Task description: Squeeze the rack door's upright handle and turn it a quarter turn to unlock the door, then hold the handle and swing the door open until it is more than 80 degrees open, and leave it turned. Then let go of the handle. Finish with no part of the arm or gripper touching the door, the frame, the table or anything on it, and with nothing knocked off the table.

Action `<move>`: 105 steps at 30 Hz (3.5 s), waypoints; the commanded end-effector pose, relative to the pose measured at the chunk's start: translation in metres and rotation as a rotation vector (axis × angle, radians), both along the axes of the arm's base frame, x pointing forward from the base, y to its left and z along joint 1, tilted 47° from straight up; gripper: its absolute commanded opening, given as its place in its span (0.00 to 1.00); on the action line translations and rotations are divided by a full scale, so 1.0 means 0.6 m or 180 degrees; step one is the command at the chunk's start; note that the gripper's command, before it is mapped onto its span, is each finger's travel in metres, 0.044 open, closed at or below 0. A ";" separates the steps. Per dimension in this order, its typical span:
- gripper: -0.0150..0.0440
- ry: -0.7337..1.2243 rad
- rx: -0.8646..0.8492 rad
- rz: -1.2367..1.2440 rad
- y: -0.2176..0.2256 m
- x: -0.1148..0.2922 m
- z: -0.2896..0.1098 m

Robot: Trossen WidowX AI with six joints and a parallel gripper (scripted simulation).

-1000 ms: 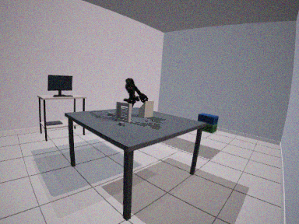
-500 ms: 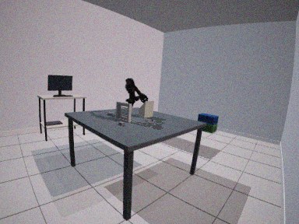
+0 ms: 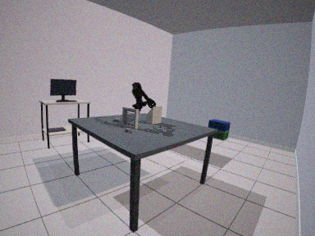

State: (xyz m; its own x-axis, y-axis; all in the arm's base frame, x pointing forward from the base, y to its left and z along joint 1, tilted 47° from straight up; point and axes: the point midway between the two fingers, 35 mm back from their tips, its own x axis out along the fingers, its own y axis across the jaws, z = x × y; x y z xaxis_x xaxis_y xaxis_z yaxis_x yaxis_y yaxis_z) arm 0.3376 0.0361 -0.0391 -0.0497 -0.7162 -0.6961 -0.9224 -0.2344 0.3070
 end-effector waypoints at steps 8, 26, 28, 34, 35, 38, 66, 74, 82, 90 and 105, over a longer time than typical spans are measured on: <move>0.74 -0.0724 -0.0060 -0.0708 -0.003 0.000 0.000; 0.74 -0.2761 -0.0202 -0.2681 -0.003 0.000 0.000; 0.74 -0.2987 -0.0218 -0.2900 -0.003 0.000 0.000; 0.74 -0.3666 -0.0265 -0.3558 -0.003 0.000 0.000; 0.74 -0.3779 -0.0272 -0.3667 -0.003 0.000 0.000; 0.74 -0.4119 -0.0296 -0.3996 -0.003 0.000 0.000; 0.74 -0.7289 -0.0512 -0.7063 -0.003 0.000 0.000; 0.74 -0.8195 -0.0572 -0.7938 -0.003 0.000 0.000; 0.74 -0.8363 -0.0583 -0.8101 -0.003 0.000 0.000; 0.66 -0.8363 -0.0583 -0.8101 -0.003 0.000 0.000; 0.49 -0.8363 -0.0583 -0.8101 -0.003 0.000 0.000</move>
